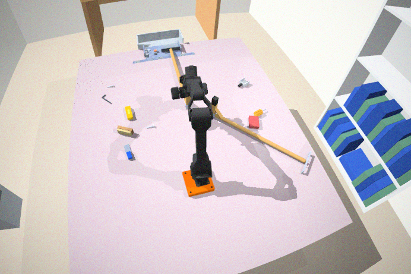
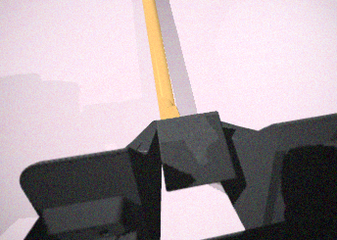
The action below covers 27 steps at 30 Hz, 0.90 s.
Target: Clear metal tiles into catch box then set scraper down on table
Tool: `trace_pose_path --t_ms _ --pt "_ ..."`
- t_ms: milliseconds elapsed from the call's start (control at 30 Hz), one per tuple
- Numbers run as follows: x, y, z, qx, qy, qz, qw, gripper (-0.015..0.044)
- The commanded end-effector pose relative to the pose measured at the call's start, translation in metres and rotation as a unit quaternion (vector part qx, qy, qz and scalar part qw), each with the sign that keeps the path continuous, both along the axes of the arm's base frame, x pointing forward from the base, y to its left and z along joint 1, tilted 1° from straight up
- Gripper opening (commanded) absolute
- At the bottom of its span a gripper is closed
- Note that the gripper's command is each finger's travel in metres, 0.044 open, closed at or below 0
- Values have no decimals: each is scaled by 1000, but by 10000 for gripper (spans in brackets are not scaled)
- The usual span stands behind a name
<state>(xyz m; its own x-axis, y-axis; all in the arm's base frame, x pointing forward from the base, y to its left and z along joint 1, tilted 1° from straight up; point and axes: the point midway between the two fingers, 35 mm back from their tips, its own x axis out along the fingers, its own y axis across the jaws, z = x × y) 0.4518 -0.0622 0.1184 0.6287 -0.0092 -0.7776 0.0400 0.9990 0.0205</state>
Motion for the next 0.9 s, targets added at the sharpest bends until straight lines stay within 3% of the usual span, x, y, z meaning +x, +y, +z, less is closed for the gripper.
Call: trace_pose_path --t_ms 0,867 --pt "-4 -1 6 0 -9 1 1000 0" --pt "-45 1 2 0 -9 1 1000 0"
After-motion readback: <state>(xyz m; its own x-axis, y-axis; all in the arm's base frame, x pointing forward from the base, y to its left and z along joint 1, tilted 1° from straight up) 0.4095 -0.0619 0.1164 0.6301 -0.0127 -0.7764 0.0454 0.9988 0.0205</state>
